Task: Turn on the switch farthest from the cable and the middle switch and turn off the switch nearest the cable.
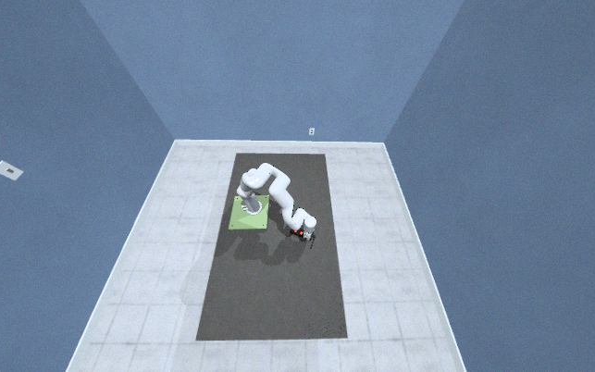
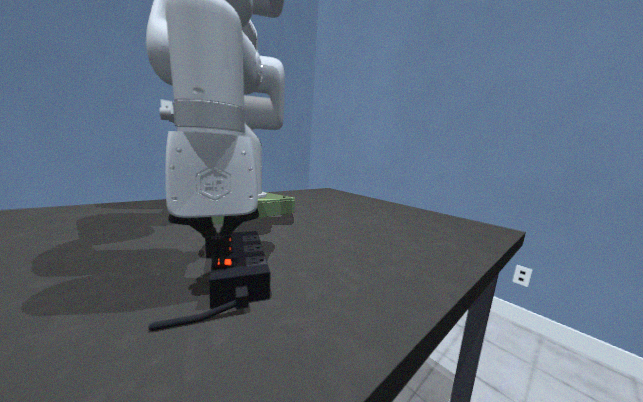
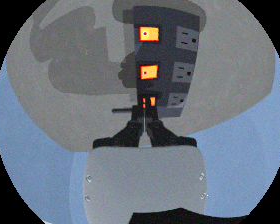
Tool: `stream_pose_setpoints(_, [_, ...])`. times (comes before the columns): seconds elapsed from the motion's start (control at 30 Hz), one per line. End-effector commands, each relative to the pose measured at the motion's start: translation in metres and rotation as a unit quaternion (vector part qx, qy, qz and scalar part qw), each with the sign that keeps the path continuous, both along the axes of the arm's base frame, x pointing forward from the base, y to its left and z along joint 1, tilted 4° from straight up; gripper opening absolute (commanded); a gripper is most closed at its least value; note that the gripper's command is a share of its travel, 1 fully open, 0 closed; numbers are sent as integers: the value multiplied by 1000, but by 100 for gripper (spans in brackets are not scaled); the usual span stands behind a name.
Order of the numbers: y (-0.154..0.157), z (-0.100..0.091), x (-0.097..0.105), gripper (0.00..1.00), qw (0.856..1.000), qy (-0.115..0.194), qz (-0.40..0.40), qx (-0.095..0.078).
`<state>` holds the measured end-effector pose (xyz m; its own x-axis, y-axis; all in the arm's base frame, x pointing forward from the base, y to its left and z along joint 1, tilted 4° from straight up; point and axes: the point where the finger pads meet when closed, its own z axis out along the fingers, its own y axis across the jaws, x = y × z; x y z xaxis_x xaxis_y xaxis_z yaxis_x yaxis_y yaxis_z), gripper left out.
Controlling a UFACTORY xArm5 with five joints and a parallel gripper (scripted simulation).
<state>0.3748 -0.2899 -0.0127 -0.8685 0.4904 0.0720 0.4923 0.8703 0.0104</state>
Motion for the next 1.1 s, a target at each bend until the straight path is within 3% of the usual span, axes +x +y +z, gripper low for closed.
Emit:
stream_pose_setpoints(0.0, [0, -1, 1, 0, 1000, 0, 0, 0])
stream_pose_setpoints(1.07, [2, 4, 2, 0, 1000, 0, 0, 0])
